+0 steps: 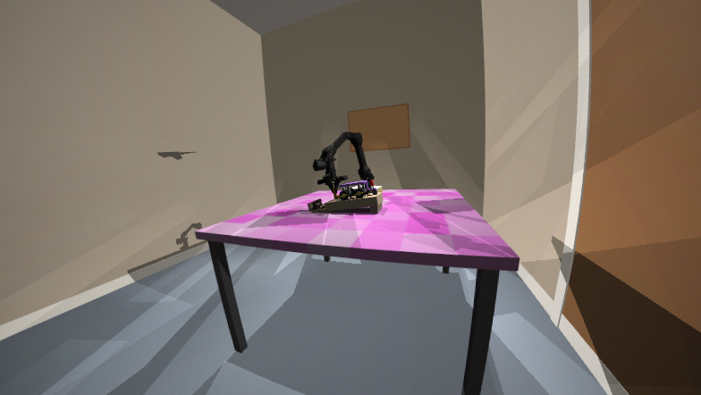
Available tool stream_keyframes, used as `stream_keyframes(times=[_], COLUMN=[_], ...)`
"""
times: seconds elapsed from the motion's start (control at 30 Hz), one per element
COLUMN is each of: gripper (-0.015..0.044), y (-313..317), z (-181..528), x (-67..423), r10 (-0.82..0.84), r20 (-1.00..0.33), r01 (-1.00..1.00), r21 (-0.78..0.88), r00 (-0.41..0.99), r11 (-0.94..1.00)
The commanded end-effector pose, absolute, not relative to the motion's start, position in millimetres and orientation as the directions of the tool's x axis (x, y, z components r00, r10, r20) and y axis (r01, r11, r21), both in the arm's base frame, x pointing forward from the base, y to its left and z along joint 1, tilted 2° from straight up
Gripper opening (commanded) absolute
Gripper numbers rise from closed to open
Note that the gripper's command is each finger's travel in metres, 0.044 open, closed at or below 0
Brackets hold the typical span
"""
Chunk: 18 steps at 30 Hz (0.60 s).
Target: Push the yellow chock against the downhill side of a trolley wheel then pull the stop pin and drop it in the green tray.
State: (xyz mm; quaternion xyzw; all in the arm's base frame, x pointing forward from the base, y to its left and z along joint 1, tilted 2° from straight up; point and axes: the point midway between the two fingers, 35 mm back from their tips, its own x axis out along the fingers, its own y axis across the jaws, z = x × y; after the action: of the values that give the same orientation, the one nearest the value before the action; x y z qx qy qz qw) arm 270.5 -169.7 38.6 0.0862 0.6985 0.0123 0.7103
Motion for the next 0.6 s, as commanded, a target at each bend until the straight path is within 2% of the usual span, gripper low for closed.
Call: stream_keyframes(times=[0.0,0.57], gripper=[0.0000,0.0000], y=[-165.9,-150.6], z=[38.9,40.5], x=[271.2,270.1], r10=[0.139,0.141], r20=[-0.990,-0.990], r01=[0.107,0.107], r21=[0.142,0.143], r00=[0.028,0.028], r11=[0.984,0.984])
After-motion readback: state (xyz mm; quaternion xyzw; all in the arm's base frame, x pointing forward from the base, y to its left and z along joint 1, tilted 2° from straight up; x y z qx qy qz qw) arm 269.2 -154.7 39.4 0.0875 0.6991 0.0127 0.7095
